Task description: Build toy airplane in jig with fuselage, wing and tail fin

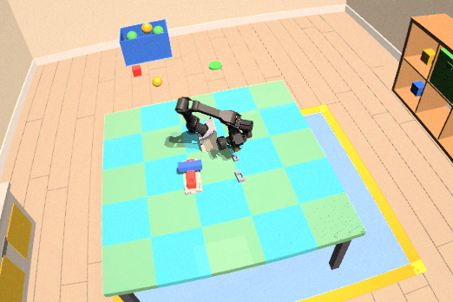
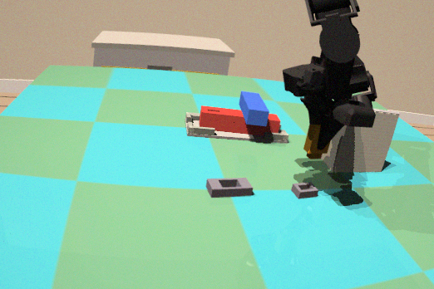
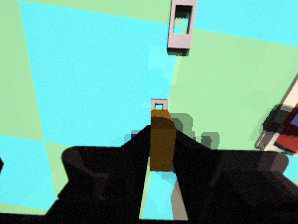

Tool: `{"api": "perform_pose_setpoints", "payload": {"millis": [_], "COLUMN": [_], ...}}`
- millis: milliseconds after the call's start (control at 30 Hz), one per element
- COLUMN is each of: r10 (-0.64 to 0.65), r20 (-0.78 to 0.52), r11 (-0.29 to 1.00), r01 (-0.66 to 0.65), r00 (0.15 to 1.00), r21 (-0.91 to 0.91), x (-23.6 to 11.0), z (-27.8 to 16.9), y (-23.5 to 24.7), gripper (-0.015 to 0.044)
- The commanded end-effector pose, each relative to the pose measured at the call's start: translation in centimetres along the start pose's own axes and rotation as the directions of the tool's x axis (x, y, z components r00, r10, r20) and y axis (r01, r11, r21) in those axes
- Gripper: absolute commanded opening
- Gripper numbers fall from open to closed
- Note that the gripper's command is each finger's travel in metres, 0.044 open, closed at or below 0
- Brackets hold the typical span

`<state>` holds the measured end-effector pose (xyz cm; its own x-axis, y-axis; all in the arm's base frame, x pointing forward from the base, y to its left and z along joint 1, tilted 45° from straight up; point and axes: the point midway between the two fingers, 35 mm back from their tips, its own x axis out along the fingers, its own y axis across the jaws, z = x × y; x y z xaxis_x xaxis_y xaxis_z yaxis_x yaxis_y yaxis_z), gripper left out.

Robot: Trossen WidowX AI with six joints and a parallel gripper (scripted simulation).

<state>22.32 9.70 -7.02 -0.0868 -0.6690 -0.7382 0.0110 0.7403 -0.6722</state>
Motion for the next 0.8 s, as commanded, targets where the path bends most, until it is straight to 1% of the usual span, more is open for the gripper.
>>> {"api": "perform_pose_setpoints", "payload": {"millis": [0, 467, 767], "r10": [-0.002, -0.022, -0.011], "r20": [-0.009, -0.030, -0.029], "r11": [1.000, 1.000, 1.000], "r01": [0.002, 0.022, 0.011], "r00": [1.000, 0.999, 1.000], "r21": [0.005, 0.003, 0.017], "x": [-1.4, -5.6, -5.8], "z": [-0.1, -0.7, 0.0], "y": [-0.1, -0.7, -1.4], "gripper": [0.0000, 0.0000, 0.0000]}}
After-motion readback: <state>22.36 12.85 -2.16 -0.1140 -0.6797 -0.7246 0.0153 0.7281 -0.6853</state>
